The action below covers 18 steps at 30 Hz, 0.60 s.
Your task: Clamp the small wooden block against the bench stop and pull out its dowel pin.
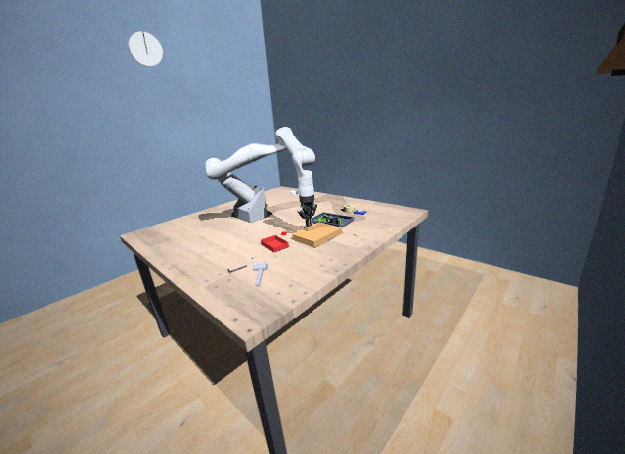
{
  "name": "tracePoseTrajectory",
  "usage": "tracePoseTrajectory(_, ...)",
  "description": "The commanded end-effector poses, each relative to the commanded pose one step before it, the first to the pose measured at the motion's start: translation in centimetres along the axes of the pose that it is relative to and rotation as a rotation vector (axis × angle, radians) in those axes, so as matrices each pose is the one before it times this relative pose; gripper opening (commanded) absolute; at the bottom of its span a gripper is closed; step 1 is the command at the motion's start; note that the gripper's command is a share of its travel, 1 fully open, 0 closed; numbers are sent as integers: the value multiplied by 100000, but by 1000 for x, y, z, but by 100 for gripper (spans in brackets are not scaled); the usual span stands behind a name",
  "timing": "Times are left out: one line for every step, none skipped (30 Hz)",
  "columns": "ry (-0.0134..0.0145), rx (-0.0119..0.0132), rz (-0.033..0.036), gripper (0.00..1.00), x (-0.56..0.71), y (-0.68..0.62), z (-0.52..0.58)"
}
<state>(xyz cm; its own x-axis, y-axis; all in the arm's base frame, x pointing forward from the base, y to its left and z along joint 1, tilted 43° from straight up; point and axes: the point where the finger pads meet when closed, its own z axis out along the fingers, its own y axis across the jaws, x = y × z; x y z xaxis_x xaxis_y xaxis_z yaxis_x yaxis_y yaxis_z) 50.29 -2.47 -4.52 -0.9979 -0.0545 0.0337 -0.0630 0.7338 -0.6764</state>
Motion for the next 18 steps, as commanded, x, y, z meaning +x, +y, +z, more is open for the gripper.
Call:
tracePoseTrajectory(-199, -70, -18, 10, -55, 23, -115)
tracePoseTrajectory(0, 0, 0, 10, 0, 0, 0)
tracePoseTrajectory(0, 0, 0, 10, 0, 0, -7)
tracePoseTrajectory(0, 0, 0, 10, 0, 0, -9)
tracePoseTrajectory(0, 0, 0, 10, 0, 0, -12)
tracePoseTrajectory(0, 0, 0, 10, 0, 0, -14)
tracePoseTrajectory(0, 0, 0, 10, 0, 0, -17)
tracePoseTrajectory(0, 0, 0, 10, 0, 0, -19)
tracePoseTrajectory(0, 0, 0, 10, 0, 0, -21)
tracePoseTrajectory(0, 0, 0, 10, 0, 0, -22)
tracePoseTrajectory(0, 0, 0, 10, 0, 0, -24)
tracePoseTrajectory(0, 0, 0, 10, 0, 0, -24)
tracePoseTrajectory(0, 0, 0, 10, 0, 0, -25)
tracePoseTrajectory(0, 0, 0, 10, 0, 0, -25)
tracePoseTrajectory(0, 0, 0, 10, 0, 0, -24)
tracePoseTrajectory(0, 0, 0, 10, 0, 0, -24)
tracePoseTrajectory(0, 0, 0, 10, 0, 0, -22)
tracePoseTrajectory(0, 0, 0, 10, 0, 0, 0)
